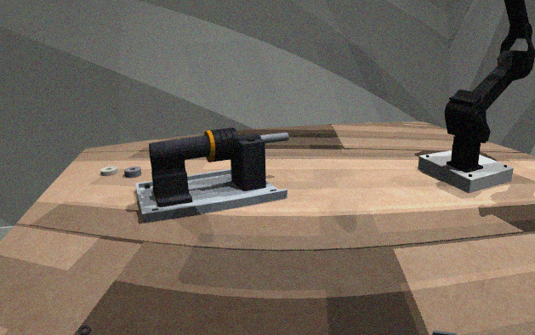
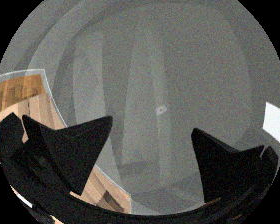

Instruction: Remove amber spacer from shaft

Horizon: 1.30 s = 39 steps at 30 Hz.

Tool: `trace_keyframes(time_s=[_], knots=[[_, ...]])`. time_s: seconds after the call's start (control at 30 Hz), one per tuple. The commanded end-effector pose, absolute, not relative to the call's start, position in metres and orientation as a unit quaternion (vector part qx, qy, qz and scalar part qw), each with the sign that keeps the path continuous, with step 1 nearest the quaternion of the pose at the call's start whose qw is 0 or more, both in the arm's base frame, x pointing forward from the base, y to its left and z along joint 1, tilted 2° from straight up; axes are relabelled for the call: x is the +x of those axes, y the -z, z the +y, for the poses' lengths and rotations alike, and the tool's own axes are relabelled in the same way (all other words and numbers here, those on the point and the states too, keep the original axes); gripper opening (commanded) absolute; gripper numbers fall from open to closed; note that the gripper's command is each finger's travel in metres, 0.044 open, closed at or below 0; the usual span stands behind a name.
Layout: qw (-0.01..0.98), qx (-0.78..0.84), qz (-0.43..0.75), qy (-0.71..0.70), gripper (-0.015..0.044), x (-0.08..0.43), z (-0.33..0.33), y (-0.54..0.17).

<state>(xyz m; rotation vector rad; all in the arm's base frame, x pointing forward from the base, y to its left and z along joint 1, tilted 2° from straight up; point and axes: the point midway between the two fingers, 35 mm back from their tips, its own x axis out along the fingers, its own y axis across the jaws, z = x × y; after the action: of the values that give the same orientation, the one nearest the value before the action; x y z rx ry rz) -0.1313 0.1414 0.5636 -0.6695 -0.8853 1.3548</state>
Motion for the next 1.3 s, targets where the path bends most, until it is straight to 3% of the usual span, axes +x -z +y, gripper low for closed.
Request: trace_keyframes(time_s=[0.0, 0.13, 0.47, 0.73, 1.0, 1.27], knots=[[0.642, -0.291, -0.386, -0.595, 0.0426, -0.130, 0.142, -0.564], [0.685, -0.232, -0.333, -0.605, 0.0440, -0.092, 0.145, -0.569], [0.821, 0.029, -0.131, -0.556, 0.0440, 0.074, 0.133, -0.558], [0.842, 0.251, 0.013, -0.477, 0.0440, 0.177, 0.100, -0.517], [0.771, 0.532, 0.141, -0.320, 0.0440, 0.276, 0.036, -0.436], [0.587, 0.777, 0.193, -0.121, 0.0440, 0.330, -0.040, -0.327]])
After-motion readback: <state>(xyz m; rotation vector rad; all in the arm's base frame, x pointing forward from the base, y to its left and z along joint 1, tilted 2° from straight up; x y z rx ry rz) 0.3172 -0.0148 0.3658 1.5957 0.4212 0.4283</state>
